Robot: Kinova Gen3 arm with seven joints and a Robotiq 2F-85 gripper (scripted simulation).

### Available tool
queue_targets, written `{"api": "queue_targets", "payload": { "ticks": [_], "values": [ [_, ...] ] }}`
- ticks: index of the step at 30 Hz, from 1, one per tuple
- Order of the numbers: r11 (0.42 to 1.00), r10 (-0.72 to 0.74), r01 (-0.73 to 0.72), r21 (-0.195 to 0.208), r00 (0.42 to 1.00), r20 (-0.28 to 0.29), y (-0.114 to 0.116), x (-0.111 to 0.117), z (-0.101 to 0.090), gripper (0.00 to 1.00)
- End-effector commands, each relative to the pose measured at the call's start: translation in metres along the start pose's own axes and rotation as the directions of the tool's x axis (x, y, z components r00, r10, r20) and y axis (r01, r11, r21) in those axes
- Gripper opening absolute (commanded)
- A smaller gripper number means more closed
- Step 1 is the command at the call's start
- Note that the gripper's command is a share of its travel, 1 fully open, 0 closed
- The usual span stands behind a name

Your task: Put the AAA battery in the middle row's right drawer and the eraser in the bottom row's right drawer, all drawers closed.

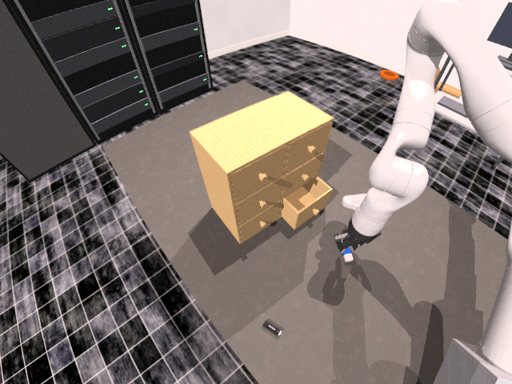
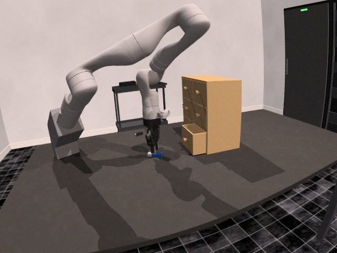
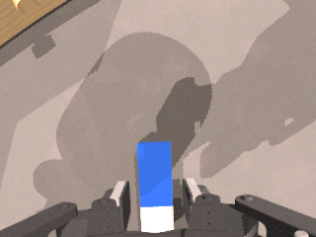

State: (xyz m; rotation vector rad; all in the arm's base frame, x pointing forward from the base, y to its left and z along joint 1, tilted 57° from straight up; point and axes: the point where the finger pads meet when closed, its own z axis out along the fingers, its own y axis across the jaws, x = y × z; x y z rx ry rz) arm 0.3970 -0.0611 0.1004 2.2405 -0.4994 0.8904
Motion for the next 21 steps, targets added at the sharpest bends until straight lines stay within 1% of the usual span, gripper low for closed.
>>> {"api": "queue_targets", "payload": {
  "ticks": [1, 14, 21],
  "values": [
    [1.0, 0.004, -0.004, 0.005, 1.0, 0.001, -0.003, -0.001, -0.001, 0.38],
    [1.0, 0.005, -0.005, 0.007, 1.0, 0.0, -0.004, -0.001, 0.0, 0.38],
    [1.0, 0.004, -0.004, 0.006, 1.0, 0.001, -0.004, -0.002, 0.012, 0.38]
  ]
}}
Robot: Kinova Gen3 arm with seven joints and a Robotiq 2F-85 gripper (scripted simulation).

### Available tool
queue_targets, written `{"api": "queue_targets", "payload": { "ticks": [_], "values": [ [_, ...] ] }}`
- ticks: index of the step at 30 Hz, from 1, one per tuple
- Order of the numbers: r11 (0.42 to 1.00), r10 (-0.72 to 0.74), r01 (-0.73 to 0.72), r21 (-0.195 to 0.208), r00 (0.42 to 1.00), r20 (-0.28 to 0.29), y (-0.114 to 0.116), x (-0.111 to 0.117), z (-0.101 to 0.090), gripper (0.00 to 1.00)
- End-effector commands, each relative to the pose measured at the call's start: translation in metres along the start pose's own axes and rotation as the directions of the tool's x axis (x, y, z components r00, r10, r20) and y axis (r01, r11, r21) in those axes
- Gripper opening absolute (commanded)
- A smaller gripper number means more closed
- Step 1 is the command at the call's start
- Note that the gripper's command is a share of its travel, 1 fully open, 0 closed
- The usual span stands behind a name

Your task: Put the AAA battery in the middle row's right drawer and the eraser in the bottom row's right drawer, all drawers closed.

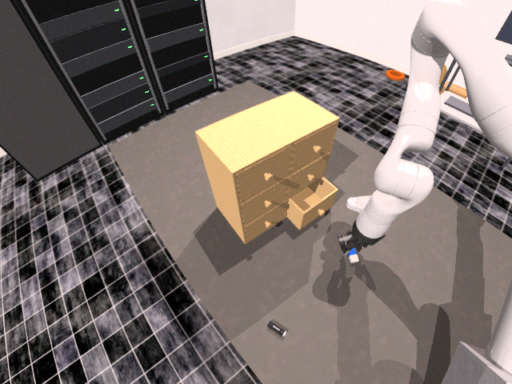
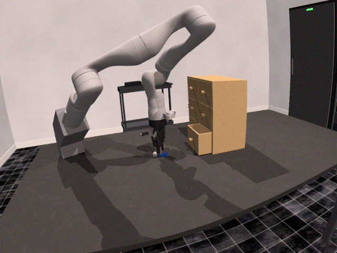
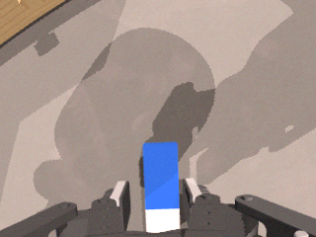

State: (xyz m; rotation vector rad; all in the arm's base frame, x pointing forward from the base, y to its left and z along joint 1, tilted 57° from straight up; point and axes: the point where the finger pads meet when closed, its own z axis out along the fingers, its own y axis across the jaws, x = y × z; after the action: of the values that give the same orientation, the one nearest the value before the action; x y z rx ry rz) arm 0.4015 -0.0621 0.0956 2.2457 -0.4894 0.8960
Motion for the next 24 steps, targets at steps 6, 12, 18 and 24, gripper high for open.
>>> {"api": "queue_targets", "payload": {
  "ticks": [6, 12, 18, 24],
  "values": [
    [1.0, 0.009, -0.009, -0.002, 1.0, 0.005, -0.0004, -0.0015, 0.0132, 0.38],
    [1.0, 0.004, -0.004, -0.003, 1.0, 0.005, 0.0007, -0.0005, 0.0139, 0.38],
    [1.0, 0.004, -0.004, -0.003, 1.0, 0.005, 0.0007, -0.0005, 0.0139, 0.38],
    [1.0, 0.004, -0.004, -0.003, 1.0, 0.005, 0.0007, -0.0005, 0.0139, 0.38]
  ]
}}
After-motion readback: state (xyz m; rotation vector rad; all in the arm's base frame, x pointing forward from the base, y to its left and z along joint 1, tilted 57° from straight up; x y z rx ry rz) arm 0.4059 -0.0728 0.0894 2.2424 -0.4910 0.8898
